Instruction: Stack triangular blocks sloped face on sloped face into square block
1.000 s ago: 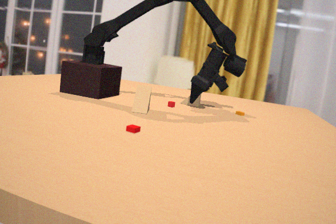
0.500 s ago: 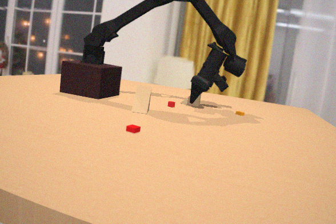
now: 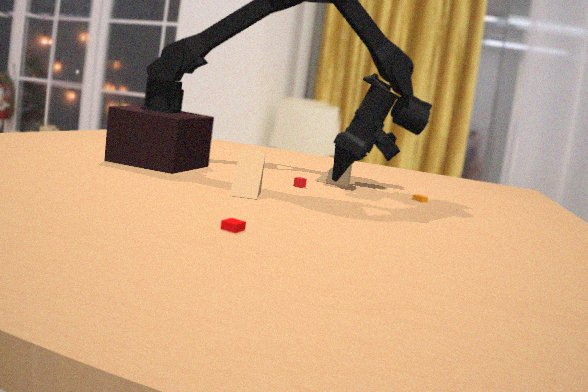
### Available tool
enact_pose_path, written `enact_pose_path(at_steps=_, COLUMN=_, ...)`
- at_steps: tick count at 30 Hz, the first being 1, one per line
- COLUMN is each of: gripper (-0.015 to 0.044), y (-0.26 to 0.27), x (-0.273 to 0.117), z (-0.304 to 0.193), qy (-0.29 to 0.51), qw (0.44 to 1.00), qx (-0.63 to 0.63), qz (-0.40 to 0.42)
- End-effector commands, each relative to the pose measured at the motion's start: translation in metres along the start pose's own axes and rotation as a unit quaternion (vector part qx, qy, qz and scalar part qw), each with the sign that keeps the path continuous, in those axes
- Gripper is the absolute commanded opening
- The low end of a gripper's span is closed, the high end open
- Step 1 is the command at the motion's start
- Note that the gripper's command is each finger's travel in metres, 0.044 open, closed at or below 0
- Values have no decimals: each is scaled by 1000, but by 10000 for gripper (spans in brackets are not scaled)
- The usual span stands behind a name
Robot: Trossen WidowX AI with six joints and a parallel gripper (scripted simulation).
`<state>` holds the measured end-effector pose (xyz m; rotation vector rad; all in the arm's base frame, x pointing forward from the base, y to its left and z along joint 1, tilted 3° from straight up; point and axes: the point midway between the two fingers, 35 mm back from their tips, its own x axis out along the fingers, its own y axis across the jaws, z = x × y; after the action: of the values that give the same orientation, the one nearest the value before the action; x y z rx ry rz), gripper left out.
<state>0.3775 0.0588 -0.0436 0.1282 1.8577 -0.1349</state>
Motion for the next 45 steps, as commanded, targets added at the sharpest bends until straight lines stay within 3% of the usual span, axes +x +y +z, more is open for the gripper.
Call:
enact_pose_path(at_steps=1, gripper=0, y=0, x=-3, z=0, qy=-2, qw=1000, qx=0, qz=1)
enact_pose_path(at_steps=10, gripper=0, y=0, x=-2, z=-3, qy=-28, qw=1000, qx=-1, qz=0)
enact_pose_path(at_steps=28, gripper=0, y=0, x=-8, z=-32, qy=-258, qw=966, qx=-1, qz=1)
enact_pose_path(at_steps=45, gripper=0, y=1, x=-1, z=-60, qy=-461, qw=887, qx=-2, qz=1)
